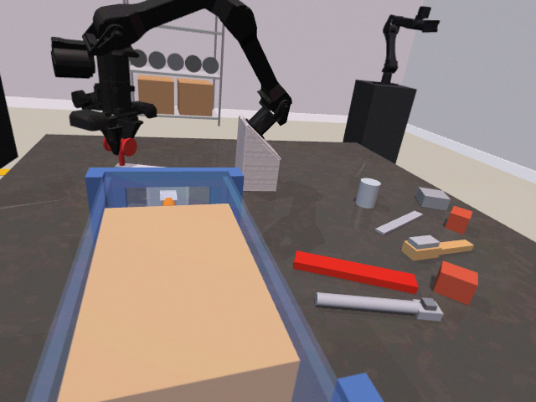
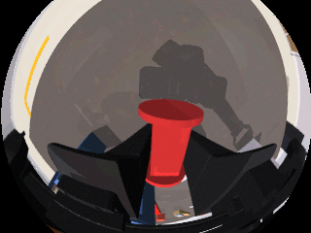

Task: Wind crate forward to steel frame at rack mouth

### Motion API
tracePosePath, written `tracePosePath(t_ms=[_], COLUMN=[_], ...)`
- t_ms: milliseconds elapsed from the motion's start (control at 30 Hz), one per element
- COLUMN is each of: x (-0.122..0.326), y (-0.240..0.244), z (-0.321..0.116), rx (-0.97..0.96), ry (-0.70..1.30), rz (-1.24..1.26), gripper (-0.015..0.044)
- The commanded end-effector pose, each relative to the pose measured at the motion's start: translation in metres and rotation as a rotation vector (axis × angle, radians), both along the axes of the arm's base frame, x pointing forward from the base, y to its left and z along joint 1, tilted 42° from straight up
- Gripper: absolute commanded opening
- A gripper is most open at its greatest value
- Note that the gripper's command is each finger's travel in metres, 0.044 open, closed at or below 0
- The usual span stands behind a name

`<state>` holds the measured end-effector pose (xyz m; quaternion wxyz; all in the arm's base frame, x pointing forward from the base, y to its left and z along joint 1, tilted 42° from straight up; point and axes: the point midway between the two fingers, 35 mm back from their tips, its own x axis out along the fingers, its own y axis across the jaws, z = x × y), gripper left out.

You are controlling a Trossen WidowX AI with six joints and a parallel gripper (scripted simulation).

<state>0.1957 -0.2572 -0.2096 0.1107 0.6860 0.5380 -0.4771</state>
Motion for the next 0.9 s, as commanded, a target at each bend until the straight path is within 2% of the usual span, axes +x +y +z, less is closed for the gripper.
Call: tracePosePath(t_ms=[0, 867], x=[0.015, 0.054], y=[0.004, 0.01], z=[-0.003, 0.001], rx=[0.007, 0.008], ry=[-0.02, -0.023], rz=[-0.005, -0.005], gripper=[0.0, 0.0])
